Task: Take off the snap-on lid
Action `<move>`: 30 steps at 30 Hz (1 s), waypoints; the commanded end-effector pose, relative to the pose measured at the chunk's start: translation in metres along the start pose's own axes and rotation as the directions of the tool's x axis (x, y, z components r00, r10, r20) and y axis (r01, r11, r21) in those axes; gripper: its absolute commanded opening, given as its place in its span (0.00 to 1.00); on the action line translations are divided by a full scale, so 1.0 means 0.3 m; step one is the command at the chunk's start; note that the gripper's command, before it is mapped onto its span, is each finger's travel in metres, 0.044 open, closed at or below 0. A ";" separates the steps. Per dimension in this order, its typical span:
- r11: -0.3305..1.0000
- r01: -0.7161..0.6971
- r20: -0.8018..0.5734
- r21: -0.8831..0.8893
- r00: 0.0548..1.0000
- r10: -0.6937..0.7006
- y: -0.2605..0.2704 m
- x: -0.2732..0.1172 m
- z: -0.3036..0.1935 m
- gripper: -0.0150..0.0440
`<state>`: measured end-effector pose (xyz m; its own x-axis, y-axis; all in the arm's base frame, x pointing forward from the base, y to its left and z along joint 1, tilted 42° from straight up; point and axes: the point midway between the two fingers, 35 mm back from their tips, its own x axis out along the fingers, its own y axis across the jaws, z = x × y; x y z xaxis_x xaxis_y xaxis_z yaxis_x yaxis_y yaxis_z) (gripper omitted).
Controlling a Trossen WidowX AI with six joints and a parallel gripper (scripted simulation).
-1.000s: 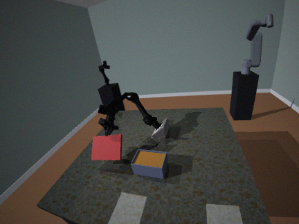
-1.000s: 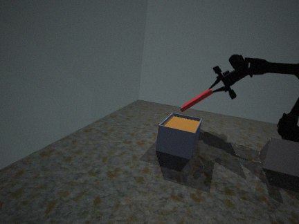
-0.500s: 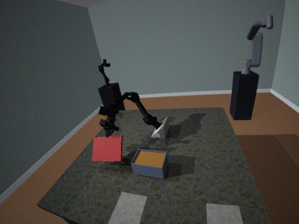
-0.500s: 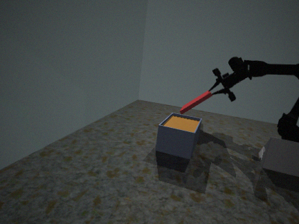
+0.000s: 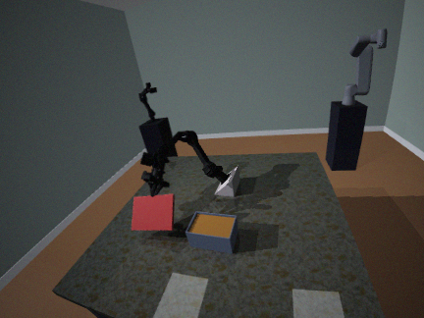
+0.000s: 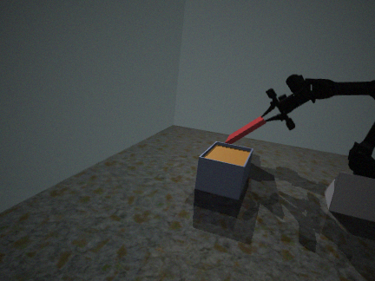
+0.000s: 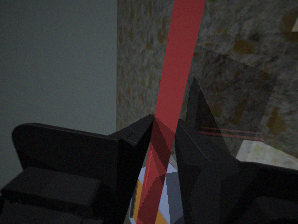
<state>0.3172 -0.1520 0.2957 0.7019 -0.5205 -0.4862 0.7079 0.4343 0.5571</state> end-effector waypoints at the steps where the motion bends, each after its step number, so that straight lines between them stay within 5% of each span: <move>1: 1.000 -0.016 -0.002 -0.001 1.000 0.016 0.000 0.001 0.000 0.25; 30: 1.000 -0.017 0.000 -0.002 1.000 0.017 -0.058 0.051 0.000 0.25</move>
<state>0.3148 -0.1678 0.2790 0.7030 -0.5214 -0.4836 0.7066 0.4350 0.5582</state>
